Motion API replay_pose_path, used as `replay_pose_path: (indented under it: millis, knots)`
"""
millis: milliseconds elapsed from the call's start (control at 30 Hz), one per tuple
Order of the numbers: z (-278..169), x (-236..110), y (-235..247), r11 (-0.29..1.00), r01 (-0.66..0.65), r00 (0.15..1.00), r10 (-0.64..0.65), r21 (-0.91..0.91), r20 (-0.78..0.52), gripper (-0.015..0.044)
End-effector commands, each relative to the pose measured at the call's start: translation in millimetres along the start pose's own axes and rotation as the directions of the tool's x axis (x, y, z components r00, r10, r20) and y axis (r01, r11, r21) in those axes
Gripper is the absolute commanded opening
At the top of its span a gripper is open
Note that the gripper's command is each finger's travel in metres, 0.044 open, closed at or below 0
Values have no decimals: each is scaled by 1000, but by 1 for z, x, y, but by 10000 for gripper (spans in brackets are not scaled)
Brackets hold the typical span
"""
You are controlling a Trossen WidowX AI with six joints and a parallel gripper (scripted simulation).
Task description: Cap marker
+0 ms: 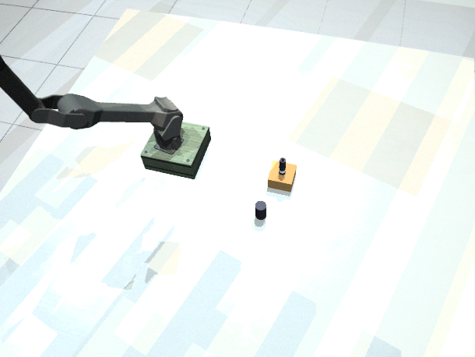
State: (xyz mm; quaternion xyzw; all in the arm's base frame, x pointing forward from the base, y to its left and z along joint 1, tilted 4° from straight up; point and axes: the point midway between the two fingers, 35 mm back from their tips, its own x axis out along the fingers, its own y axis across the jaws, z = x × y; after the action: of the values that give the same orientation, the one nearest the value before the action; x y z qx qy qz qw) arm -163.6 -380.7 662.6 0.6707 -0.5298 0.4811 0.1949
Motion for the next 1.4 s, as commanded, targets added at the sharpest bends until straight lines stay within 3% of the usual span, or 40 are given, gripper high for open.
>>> replay_pose_path:
  millis: [0, 167, 300, 433, 633, 867, 1100, 1367]
  knots:
    - [-1, 0, -1, 1000, 2, 1000, -2, -2, -3, 374]
    - [-47, -2, -27, 995, 53, 994, -60, -80, -87, 250]
    - [-94, -9, -61, 979, 105, 975, -136, -175, -174, 250]
    - [-116, -17, -74, 963, 134, 968, -177, -233, -179, 250]
    - [-166, -35, -133, 902, 196, 917, -307, -384, -255, 250]
    - [-204, -66, -217, 801, 269, 833, -472, -535, -289, 250]
    - [-220, -93, -270, 662, 250, 776, -574, -706, -263, 250]
    - [-231, -157, -382, 418, 224, 579, -784, -881, -225, 250]
